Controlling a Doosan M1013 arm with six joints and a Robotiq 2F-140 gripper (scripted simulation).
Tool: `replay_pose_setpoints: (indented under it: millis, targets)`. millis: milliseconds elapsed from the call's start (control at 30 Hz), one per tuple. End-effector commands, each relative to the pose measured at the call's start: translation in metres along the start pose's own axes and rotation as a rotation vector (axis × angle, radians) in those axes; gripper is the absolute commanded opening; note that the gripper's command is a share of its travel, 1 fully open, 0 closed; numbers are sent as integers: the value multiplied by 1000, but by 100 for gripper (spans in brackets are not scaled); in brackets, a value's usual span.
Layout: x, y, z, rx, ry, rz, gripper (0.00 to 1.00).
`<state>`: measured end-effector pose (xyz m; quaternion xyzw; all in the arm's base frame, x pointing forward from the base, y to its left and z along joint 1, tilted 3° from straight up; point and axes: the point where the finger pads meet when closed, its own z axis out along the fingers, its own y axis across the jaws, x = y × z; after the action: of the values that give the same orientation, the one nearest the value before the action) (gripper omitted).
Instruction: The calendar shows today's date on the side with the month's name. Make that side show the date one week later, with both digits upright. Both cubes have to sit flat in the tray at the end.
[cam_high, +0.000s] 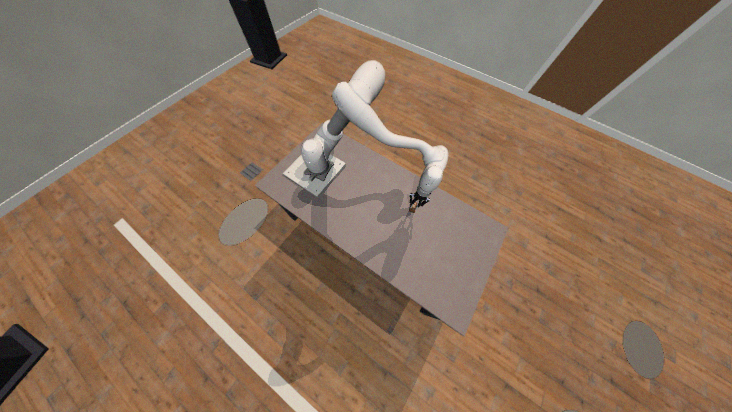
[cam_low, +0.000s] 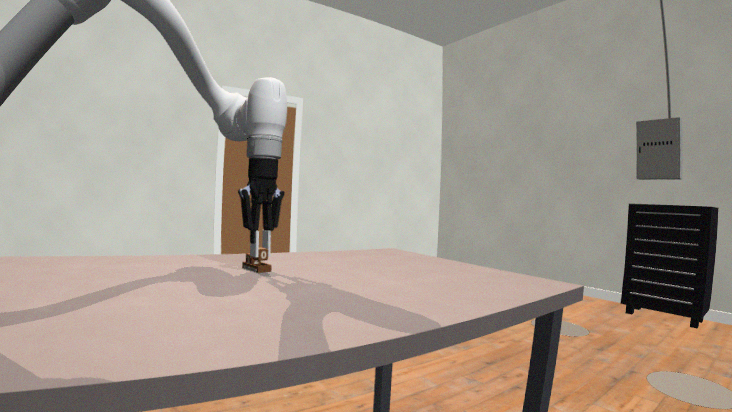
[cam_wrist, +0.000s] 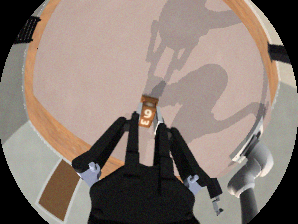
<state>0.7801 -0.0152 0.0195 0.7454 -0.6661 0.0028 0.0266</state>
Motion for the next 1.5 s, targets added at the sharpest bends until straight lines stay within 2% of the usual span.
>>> replay_pose_setpoints:
  millis: [0, 1467]
  targets:
    - [0, 0, 2, 0, 0, 0, 24]
    - [0, 0, 9, 0, 0, 0, 24]
